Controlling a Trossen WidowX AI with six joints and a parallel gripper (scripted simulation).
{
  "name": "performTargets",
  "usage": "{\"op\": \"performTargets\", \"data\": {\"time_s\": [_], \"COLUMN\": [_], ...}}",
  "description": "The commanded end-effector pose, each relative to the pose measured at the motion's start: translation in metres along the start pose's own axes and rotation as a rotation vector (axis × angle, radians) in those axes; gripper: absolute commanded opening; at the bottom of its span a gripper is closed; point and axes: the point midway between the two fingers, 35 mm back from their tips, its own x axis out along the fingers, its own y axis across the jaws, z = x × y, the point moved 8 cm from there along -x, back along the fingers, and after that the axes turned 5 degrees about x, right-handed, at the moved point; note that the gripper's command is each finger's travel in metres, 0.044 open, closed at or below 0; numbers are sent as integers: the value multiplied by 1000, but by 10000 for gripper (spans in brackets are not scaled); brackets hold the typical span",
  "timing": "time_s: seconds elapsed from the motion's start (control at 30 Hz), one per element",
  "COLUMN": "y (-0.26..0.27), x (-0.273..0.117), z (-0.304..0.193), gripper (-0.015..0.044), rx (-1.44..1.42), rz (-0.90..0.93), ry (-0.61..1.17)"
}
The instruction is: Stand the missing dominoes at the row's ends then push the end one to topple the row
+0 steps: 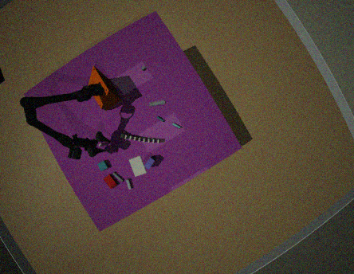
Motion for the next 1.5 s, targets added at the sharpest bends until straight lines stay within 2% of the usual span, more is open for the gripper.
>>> {"op": "performTargets", "data": {"time_s": [0.0,0.13,0.2,0.57,0.83,1.33,1.47], "y": [13,25,29,29,5,-2,-2], "x": [-14,-37,-47,-47,-2,9,9], "z": [25,46,53,54,18,9,9], "gripper": [440,440,440,440,440,440,335], "rx": [21,-29,-57,-61,-62,-62,-62], "rz": [-134,-331,-408,-418,-421,-422,-422], "ry": [313,566,632,639,640,641,641]}}
